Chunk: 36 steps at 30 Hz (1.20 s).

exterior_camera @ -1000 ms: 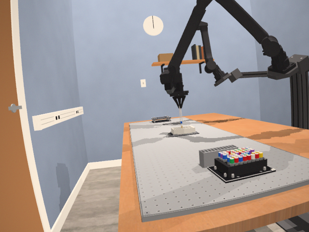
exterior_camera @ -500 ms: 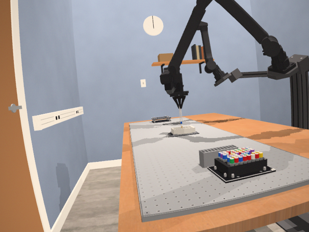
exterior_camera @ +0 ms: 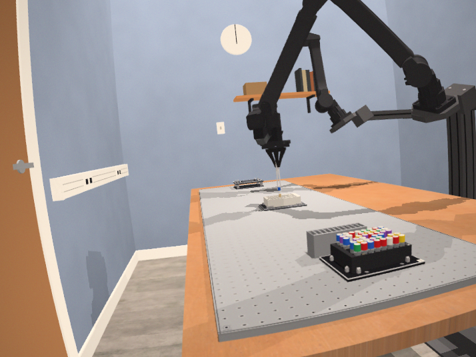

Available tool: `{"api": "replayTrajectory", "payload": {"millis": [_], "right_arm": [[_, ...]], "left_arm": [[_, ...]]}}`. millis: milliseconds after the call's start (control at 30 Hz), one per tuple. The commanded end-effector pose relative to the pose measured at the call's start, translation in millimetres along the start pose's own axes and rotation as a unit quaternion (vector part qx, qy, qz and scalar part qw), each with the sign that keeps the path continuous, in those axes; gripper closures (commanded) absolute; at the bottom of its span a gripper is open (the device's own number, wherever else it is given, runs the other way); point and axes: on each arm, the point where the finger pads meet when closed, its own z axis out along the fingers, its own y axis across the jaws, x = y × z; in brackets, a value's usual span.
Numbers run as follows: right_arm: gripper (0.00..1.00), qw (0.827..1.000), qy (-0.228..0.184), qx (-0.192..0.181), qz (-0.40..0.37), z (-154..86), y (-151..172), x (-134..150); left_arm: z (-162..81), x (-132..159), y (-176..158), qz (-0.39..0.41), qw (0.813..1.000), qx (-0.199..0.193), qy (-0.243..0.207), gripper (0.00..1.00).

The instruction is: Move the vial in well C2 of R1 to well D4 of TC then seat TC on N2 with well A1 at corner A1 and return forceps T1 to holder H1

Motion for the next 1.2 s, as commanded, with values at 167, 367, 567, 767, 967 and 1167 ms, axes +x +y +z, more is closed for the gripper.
{"api": "replayTrajectory", "payload": {"millis": [167, 367, 567, 767, 967, 1167], "right_arm": [[0.0, 1.0, -0.012, 0.001, -0.005, -4.8, -2.2, -11.2], [0.0, 1.0, -0.012, 0.001, -0.005, -4.8, -2.2, -11.2], [0.0, 1.0, -0.012, 0.001, -0.005, -4.8, -2.2, -11.2], [0.0, 1.0, -0.012, 0.001, -0.005, -4.8, -2.2, -11.2], [0.0, 1.0, -0.012, 0.001, -0.005, -4.8, -2.2, -11.2], [0.0, 1.0, -0.012, 0.001, -0.005, -4.8, -2.2, -11.2]], "left_arm": [[12.2, -2.4, -0.4, 0.0, 1.0, -0.003, -0.001, 0.91], [14.3, -4.2, 0.5, -0.001, 1.0, -0.005, -0.001, 0.91], [14.9, -3.0, 0.2, 0.0, 1.0, -0.005, -0.001, 0.91], [16.2, -4.2, 0.4, -0.001, 1.0, -0.005, -0.001, 0.91], [16.8, -3.3, -0.1, -0.001, 1.0, -0.004, -0.001, 0.91], [17.8, -3.3, -0.8, -0.001, 1.0, -0.003, -0.001, 0.91]]}}
